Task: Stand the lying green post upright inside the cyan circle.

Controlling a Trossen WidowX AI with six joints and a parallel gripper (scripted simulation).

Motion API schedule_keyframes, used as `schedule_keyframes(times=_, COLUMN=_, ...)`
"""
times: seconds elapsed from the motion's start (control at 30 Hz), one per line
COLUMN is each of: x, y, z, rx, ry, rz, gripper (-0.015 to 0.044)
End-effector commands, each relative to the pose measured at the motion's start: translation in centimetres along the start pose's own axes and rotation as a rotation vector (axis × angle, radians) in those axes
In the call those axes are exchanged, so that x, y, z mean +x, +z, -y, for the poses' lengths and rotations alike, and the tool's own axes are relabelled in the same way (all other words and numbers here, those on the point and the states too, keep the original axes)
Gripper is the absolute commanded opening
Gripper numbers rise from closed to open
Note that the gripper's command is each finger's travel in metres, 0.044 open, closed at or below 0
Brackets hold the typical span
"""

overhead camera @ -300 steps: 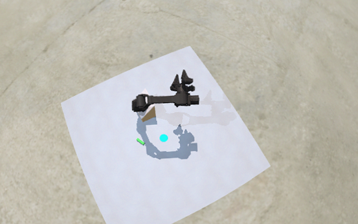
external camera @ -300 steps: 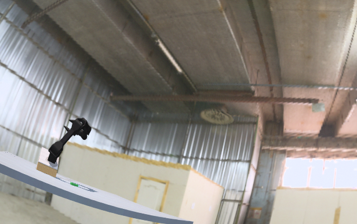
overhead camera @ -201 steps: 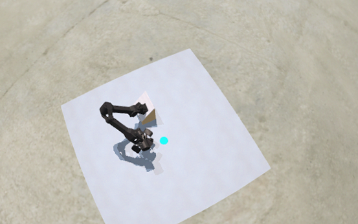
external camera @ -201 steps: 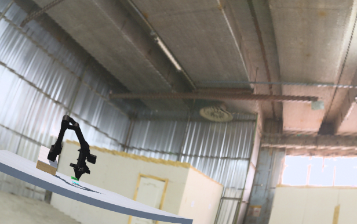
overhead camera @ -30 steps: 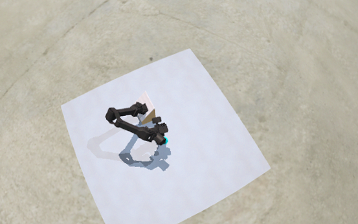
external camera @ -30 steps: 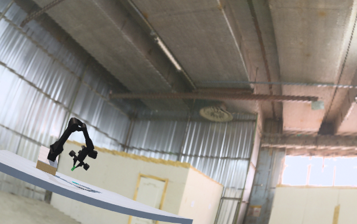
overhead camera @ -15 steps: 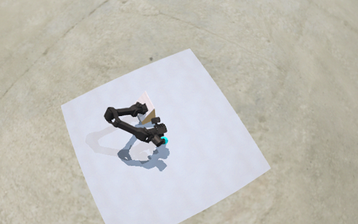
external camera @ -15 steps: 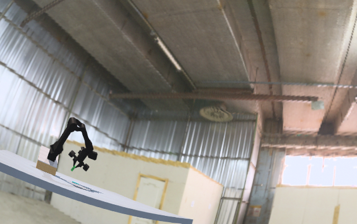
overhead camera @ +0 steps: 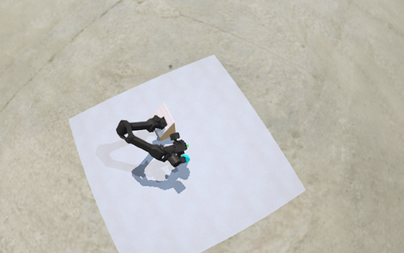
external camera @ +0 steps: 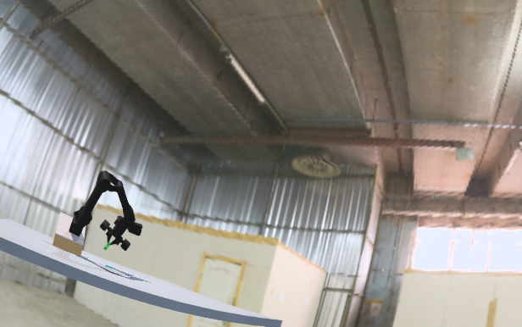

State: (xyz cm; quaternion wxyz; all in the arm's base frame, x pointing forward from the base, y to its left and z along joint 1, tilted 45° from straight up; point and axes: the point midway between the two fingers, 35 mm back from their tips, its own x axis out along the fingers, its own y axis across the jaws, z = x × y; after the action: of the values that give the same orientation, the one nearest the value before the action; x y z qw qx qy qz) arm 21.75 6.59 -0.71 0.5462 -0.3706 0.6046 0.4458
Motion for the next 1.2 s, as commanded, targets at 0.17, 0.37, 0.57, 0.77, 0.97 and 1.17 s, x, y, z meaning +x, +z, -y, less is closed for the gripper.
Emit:
schedule_keyframes(times=0.17, x=-0.21, y=0.06, z=0.00, rx=-0.017, ry=-0.003, rz=0.068, gripper=0.0023)
schedule_keyframes(times=0.37, x=-0.29, y=0.07, z=0.04, rx=-0.027, ry=-0.006, rz=0.112, gripper=0.0023)
schedule_keyframes(times=0.57, x=-0.39, y=0.09, z=0.07, rx=-0.038, ry=-0.010, rz=0.155, gripper=0.0023)
schedule_keyframes(times=0.77, x=-0.51, y=0.10, z=0.12, rx=-0.050, ry=-0.016, rz=0.198, gripper=0.0023)
schedule_keyframes(times=0.97, x=-0.65, y=0.11, z=0.17, rx=-0.062, ry=-0.025, rz=0.241, gripper=0.0023)
schedule_keyframes(times=1.17, x=-0.82, y=0.12, z=0.23, rx=-0.075, ry=-0.036, rz=0.283, gripper=0.0023)
